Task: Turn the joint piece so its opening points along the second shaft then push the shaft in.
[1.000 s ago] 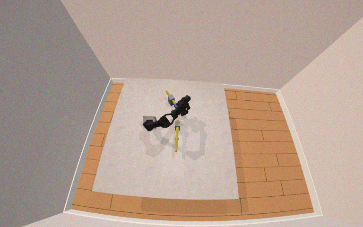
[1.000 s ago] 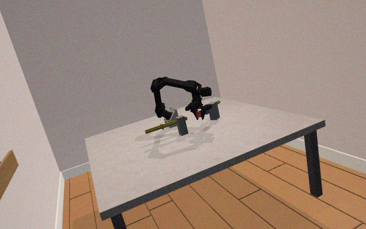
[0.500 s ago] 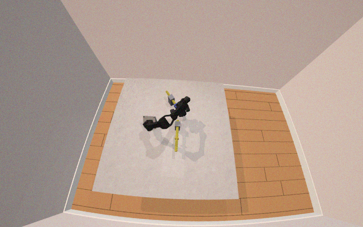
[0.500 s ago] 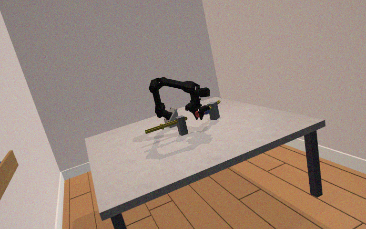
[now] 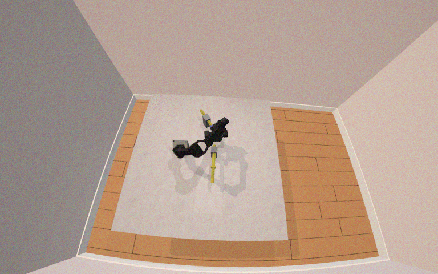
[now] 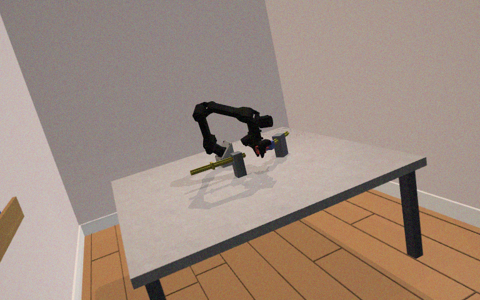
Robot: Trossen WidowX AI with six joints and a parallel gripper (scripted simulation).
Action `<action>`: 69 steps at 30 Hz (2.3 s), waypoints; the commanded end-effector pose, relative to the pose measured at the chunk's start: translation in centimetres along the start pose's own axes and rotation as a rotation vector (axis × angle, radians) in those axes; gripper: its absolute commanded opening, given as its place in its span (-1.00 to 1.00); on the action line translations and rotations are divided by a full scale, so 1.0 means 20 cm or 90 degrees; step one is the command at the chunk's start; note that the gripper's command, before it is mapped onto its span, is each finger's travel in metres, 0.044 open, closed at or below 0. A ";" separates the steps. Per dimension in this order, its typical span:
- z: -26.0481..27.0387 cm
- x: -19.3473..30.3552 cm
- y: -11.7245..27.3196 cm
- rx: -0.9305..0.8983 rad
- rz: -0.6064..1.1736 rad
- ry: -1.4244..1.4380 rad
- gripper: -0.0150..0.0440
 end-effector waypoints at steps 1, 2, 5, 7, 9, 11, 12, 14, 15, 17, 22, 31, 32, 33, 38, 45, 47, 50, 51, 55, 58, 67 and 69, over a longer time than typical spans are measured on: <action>-0.02 -0.01 0.00 0.001 0.012 -0.046 -0.49; -0.02 -0.01 -0.01 0.001 0.014 -0.055 -0.49; -0.03 -0.02 -0.01 0.002 0.021 -0.083 -0.49; -0.03 -0.02 -0.01 0.002 0.022 -0.086 -0.49; -0.03 -0.02 -0.01 0.002 0.022 -0.086 -0.49; -0.03 -0.02 -0.01 0.002 0.022 -0.086 -0.49; -0.03 -0.02 -0.01 0.002 0.022 -0.088 -0.49; -0.03 -0.02 -0.01 0.001 0.023 -0.090 -0.49; -0.03 -0.02 -0.01 0.001 0.023 -0.090 -0.49; -0.03 -0.02 -0.01 0.001 0.021 -0.083 -0.49; -0.03 -0.02 -0.01 0.001 0.021 -0.083 -0.49; -0.03 -0.02 -0.01 0.001 0.021 -0.083 -0.05; -0.03 -0.02 -0.01 0.001 0.021 -0.083 0.01; -0.03 -0.02 -0.01 0.001 0.021 -0.083 0.01; -0.03 -0.02 -0.01 0.001 0.021 -0.083 0.36; -0.03 -0.02 -0.01 0.001 0.021 -0.083 0.99; -0.03 -0.02 -0.01 0.001 0.021 -0.083 1.00; -0.03 -0.02 -0.01 0.001 0.021 -0.083 1.00; -0.03 -0.02 -0.01 0.001 0.021 -0.083 1.00; -0.03 -0.02 -0.01 0.001 0.021 -0.083 1.00; -0.03 -0.02 -0.01 0.001 0.021 -0.083 1.00; -0.04 0.10 0.10 -0.013 -0.112 -0.078 1.00; -0.05 0.12 0.12 -0.020 -0.138 -0.076 1.00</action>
Point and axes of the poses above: the point midway between the two fingers, 35 mm back from their tips, its own y axis back along the fingers, its own z axis across the jaws, x = y × z, the point moved 9 cm from there along y, back along the fingers, and after that the axes turned 11 degrees about -y, right-handed, at the moved point
